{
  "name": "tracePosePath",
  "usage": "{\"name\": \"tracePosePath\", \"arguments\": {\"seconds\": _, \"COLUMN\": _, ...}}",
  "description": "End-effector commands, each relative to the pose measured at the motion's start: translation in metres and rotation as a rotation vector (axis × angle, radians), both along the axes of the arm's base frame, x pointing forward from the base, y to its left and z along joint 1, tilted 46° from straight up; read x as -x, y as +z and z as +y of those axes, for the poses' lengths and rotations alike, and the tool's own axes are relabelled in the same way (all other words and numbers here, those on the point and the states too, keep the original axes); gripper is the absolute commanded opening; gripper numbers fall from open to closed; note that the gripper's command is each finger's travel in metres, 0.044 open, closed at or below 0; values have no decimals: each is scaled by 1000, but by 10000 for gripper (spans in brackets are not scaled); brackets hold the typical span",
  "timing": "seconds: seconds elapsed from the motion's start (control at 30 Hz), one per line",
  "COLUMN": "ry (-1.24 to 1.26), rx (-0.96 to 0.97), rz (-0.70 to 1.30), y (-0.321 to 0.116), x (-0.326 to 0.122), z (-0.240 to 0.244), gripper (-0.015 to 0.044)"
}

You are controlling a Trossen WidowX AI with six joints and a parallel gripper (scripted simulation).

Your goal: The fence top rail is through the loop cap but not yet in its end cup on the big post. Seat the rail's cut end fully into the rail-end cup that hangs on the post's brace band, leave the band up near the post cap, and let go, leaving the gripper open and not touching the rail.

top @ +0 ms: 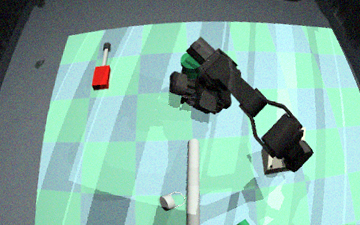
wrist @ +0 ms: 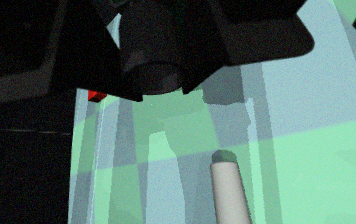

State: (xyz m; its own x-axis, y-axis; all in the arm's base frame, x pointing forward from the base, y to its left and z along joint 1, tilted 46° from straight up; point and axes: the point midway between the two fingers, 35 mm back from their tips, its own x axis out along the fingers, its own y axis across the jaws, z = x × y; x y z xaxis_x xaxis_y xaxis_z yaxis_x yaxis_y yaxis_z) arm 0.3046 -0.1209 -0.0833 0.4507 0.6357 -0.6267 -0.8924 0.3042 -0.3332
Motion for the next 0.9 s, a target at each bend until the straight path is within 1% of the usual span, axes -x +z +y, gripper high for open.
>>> {"name": "tracePosePath", "arguments": {"seconds": 0.0, "ry": 0, "rx": 0, "rz": 0, "y": 0, "x": 0, "z": 0, "gripper": 0}}
{"name": "tracePosePath", "arguments": {"seconds": 0.23, "ry": 0, "rx": 0, "rz": 0, "y": 0, "x": 0, "z": 0, "gripper": 0}}
{"name": "tracePosePath", "arguments": {"seconds": 0.57, "ry": 0, "rx": 0, "rz": 0, "y": 1, "x": 0, "z": 0, "gripper": 262}}
{"name": "tracePosePath", "arguments": {"seconds": 0.77, "ry": -1, "rx": -1, "rz": 1, "y": 19, "x": -1, "z": -1, "gripper": 420}}
{"name": "tracePosePath", "arguments": {"seconds": 0.8, "ry": -1, "rx": -2, "rz": 2, "y": 23, "x": -2, "z": -1, "gripper": 440}}
{"name": "tracePosePath", "arguments": {"seconds": 0.87, "ry": -1, "rx": -2, "rz": 2, "y": 32, "x": -2, "z": -1, "gripper": 440}}
